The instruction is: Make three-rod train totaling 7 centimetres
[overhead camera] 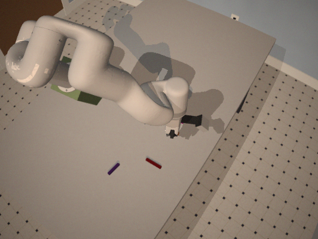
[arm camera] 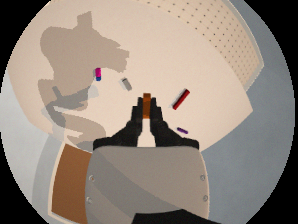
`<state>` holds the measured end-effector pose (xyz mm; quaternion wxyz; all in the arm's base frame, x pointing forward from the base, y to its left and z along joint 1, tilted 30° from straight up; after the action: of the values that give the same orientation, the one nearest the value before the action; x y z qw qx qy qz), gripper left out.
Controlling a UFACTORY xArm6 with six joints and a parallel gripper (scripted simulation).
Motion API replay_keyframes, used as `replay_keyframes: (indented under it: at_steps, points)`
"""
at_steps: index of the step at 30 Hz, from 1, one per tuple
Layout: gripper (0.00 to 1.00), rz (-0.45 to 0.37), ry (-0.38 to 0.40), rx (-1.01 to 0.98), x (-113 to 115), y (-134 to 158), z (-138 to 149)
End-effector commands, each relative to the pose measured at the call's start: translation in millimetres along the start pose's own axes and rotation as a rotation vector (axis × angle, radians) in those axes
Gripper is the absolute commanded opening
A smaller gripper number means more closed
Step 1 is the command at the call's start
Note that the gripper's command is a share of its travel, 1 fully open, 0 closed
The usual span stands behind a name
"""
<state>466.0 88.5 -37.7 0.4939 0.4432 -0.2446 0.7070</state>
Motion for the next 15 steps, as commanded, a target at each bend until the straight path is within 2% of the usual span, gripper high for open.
replay_keyframes:
  at_steps: [1,5,7,8,15]
  points:
    - [0.04,-0.005,0.007,-0.052,-1,-22,-36]
    - [0.04,-0.005,0.008,-0.082,-1,-30,-61]
    - [0.04,-0.005,0.008,-0.082,-1,-30,-61]
    - [0.04,-0.006,0.009,-0.105,-2,-35,-80]
    - [0.04,-0.007,0.011,-0.145,-3,-42,-115]
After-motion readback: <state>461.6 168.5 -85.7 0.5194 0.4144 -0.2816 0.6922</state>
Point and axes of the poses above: the point where the finger pads meet when closed, its own x axis back along the fingers, its own z axis across the jaws, y = z × x, the point moved 3 cm from there along x, back along the fingers, and after that the axes turned 4 degrees about -x, right-handed, at the moved point
